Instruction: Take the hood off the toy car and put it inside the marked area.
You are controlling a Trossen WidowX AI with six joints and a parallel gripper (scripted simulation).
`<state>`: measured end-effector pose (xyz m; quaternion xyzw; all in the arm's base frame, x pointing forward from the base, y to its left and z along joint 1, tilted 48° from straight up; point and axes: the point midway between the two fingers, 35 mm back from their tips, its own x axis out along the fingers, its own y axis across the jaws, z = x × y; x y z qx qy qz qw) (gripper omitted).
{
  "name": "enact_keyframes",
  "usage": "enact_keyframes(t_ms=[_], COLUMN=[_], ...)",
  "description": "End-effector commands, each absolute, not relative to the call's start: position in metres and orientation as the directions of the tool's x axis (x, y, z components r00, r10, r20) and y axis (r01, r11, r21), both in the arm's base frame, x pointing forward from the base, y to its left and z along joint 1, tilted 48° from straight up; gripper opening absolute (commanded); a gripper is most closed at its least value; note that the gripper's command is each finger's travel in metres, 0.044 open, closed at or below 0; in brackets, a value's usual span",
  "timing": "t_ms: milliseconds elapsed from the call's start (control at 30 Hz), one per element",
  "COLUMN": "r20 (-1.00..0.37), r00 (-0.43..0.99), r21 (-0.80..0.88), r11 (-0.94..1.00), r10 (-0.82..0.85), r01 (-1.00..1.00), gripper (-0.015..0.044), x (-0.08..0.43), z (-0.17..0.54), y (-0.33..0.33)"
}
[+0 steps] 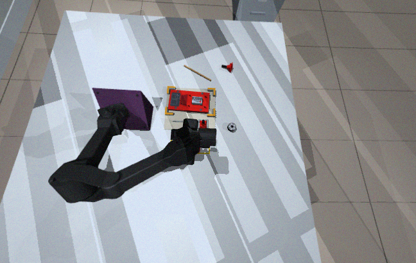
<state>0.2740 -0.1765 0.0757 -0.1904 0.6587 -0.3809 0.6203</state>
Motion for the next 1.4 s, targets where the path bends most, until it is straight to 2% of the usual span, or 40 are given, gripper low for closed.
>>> enact_keyframes(t_ms=[0, 467, 1033, 1367], r20=[-0.668, -0.668, -0.672, -0.667], r00=[-0.162, -0.162, -0.158, -0.165], r21=[-0.742, -0.742, -0.738, -0.743], r11=[0.636, 0.635, 0.637, 0.633], r10=[-0.726, -0.726, -0.724, -0.726], r01=[0.214, 0.214, 0.222, 0.219], gripper=[0.0, 0.0, 0.044, 0.044], x=[0.272, 0.271, 0.273, 0.285], z=[0.074, 0.07, 0.072, 0.119], y=[-0.179, -0.183, -0.181, -0.128])
